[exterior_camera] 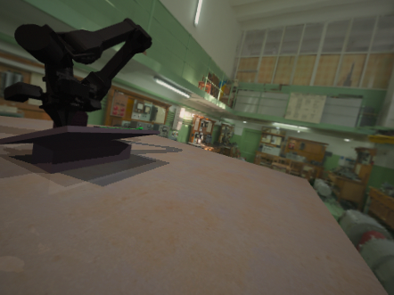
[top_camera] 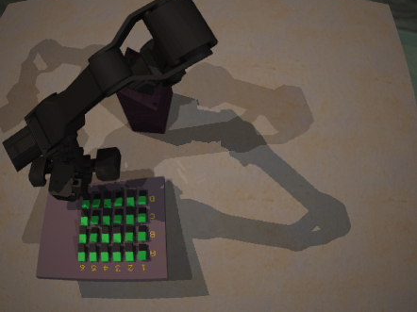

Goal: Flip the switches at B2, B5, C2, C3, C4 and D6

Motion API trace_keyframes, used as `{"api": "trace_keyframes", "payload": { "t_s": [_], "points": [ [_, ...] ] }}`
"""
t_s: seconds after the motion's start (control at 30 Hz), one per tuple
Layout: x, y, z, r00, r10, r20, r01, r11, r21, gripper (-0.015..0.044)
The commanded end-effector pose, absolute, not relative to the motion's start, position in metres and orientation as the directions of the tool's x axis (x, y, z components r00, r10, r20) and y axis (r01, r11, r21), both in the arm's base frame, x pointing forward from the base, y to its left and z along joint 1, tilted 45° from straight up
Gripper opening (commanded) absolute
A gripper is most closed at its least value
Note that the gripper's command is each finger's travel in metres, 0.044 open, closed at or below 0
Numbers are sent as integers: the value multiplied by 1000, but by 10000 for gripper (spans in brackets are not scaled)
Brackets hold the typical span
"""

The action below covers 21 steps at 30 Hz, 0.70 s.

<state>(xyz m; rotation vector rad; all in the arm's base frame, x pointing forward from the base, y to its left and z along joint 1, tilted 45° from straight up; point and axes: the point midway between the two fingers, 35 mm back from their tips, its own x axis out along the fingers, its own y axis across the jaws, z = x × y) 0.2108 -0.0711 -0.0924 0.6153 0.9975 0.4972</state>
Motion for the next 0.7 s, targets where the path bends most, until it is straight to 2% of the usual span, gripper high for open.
{"api": "trace_keyframes", "payload": {
  "t_s": [0.0,0.23,0.47,0.67],
  "points": [
    [211,-70,-93,460,642,-613,-103,725,682,0],
    [184,-112,-54,436,646,-626,-101,727,679,0],
    [183,-113,-52,436,647,-626,-101,726,680,0],
    [225,-100,0,436,645,-628,-99,728,679,0]
  ]
}}
